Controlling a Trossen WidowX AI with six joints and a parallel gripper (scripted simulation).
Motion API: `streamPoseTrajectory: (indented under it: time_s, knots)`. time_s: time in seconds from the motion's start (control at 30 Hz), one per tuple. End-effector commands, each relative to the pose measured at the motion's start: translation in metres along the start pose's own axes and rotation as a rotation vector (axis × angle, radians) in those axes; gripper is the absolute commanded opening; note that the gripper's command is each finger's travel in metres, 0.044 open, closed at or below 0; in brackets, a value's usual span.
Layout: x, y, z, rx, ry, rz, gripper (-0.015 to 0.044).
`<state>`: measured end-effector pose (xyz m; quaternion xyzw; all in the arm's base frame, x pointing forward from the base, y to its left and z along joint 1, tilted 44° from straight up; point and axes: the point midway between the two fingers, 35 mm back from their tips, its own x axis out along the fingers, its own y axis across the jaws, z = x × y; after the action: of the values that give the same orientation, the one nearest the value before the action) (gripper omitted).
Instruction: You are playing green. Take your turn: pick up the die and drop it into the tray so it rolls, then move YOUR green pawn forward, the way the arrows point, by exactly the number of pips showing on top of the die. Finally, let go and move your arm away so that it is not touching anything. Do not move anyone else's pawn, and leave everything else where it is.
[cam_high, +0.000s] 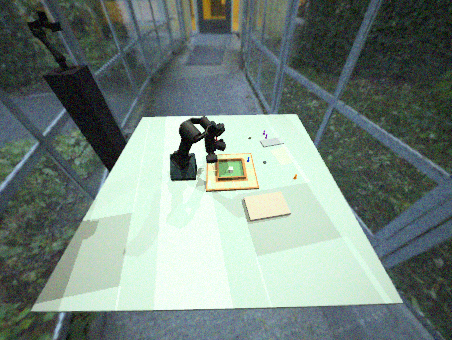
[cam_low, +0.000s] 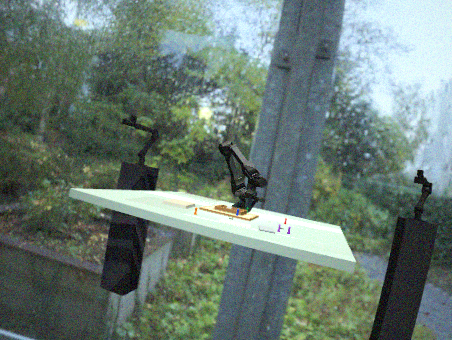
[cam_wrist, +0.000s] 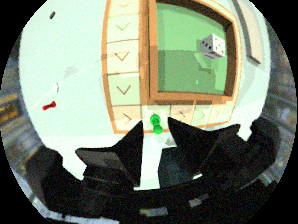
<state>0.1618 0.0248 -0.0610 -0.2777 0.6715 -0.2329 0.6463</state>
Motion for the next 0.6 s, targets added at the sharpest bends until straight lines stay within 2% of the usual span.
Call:
streamPoseTrajectory:
  time_s: [0.0,0.07,0.27,0.43,0.57]
  knots:
    - [0.004,-0.001,-0.002,-0.008,0.006,-0.009,0.0095]
    - [0.004,-0.001,-0.002,-0.008,0.006,-0.009,0.0043]
    - [0.004,-0.001,-0.002,-0.008,0.006,-0.009,0.0003]
    - [0.003,-0.001,-0.002,-0.008,0.006,-0.009,0.0000]
    - [-0.015,0.003,0.002,-0.009,0.005,-0.005,0.0000]
